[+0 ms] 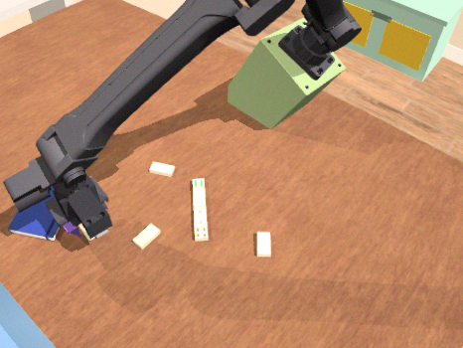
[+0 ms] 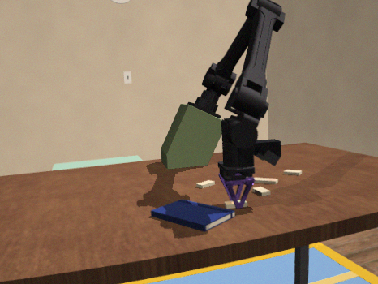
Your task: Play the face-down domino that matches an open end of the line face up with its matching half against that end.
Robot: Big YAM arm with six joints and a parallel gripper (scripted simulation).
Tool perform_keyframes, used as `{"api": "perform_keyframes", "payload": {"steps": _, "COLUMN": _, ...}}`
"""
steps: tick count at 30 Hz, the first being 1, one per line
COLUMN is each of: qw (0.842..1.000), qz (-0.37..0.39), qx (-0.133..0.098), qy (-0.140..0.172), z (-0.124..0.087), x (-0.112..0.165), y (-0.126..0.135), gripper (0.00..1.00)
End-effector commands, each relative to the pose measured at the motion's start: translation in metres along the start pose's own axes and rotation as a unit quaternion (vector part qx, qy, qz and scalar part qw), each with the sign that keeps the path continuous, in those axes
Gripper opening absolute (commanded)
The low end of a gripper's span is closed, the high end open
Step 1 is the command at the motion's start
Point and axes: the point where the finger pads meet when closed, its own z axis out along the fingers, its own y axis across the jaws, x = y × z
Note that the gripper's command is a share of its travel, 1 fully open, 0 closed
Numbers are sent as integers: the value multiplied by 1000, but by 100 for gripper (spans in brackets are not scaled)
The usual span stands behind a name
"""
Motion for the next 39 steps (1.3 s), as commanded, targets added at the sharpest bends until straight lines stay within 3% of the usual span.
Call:
{"api": "perform_keyframes", "payload": {"steps": 1, "qw": 1000, "qz": -2, "qx": 10, "qy": -2, "z": 4, "x": -1, "y": -14, "gripper": 42}}
{"api": "perform_keyframes", "payload": {"steps": 8, "qw": 1000, "qz": -2, "qx": 10, "qy": -2, "z": 4, "x": -1, "y": -14, "gripper": 42}}
{"api": "perform_keyframes", "payload": {"steps": 9, "qw": 1000, "qz": 0, "qx": 6, "qy": 0, "z": -4, "x": 0, "y": -5, "gripper": 42}}
{"api": "perform_keyframes", "payload": {"steps": 39, "qw": 1000, "qz": 1, "qx": 9, "qy": -2, "z": 3, "x": 2, "y": -13, "gripper": 42}}
